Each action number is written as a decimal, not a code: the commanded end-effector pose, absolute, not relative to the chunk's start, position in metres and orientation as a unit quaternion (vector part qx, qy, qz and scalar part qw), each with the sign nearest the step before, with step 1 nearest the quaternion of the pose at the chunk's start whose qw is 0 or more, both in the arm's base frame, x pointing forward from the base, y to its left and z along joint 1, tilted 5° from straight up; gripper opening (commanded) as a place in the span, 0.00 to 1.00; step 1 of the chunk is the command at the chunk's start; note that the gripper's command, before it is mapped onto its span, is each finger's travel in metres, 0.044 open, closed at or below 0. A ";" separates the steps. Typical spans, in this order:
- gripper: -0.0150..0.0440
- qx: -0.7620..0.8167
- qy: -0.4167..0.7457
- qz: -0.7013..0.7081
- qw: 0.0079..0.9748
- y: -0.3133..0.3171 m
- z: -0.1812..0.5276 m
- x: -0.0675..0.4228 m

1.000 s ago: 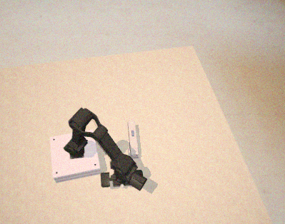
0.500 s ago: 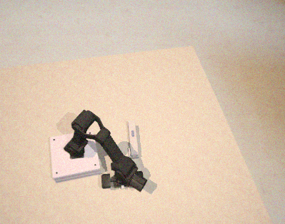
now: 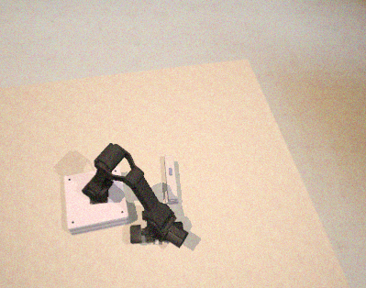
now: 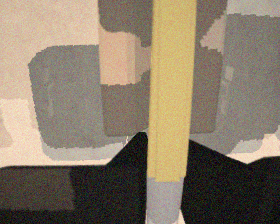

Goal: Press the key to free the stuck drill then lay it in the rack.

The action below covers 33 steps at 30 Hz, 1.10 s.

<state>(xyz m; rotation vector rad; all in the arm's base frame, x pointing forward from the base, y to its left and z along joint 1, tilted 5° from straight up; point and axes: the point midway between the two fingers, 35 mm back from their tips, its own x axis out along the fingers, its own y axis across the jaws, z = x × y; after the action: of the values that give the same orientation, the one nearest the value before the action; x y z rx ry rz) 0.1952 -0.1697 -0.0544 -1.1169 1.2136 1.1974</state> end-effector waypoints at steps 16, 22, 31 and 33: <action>0.61 -0.467 0.508 0.499 0.524 -0.170 -0.058 0.193; 0.88 -0.467 0.508 0.499 0.524 -0.170 -0.058 0.193; 1.00 -0.464 0.505 0.505 0.524 -0.170 -0.027 0.192; 1.00 -0.464 0.505 0.505 0.524 -0.171 -0.017 0.192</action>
<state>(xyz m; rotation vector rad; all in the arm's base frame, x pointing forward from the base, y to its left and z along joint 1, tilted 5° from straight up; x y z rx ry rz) 0.1904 -0.1700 -0.0298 -1.1019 1.2170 1.2099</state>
